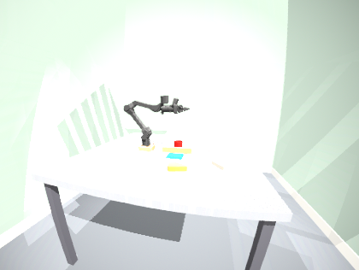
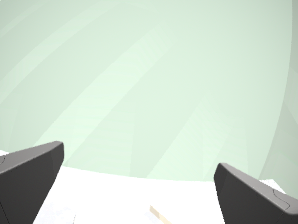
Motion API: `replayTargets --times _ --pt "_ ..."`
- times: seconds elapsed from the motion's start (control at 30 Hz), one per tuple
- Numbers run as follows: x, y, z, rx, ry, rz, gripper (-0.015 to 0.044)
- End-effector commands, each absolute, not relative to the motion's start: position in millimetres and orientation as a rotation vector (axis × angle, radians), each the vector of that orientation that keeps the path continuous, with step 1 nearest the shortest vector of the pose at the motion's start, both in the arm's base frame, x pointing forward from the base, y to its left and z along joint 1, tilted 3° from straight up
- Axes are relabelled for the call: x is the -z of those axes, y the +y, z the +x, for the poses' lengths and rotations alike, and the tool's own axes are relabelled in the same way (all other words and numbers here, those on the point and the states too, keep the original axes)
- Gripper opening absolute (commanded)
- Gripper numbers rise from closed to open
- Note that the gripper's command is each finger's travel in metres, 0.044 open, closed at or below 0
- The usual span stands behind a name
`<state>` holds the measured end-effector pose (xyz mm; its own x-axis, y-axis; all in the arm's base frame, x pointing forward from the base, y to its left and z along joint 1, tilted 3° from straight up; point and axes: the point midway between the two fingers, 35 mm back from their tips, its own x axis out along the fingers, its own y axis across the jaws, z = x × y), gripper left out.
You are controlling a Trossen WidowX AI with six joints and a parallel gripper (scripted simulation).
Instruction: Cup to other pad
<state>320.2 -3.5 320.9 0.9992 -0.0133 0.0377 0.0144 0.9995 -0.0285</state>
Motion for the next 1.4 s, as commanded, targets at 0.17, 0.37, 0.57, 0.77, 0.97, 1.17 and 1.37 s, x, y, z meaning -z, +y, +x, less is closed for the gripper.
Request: replayTargets --times 0.17,0.37,0.57,0.77,0.97,1.17,1.37 --pt "-253.5 21.4 338.4 0.010 0.325 0.388 0.0242" --pt "-177.9 50.4 326.3 0.223 0.751 0.813 0.0148" --pt "-139.1 64.8 302.1 0.487 0.978 1.014 0.0148" --pt "-110.5 73.9 267.4 0.869 1.132 1.152 0.0148" --pt "-99.0 76.9 238.1 1.208 1.163 1.192 0.0148" --pt "-99.0 77.0 237.7 1.208 1.163 1.192 0.0148" --pt "-98.9 77.3 236.4 1.208 1.163 1.192 0.0148"
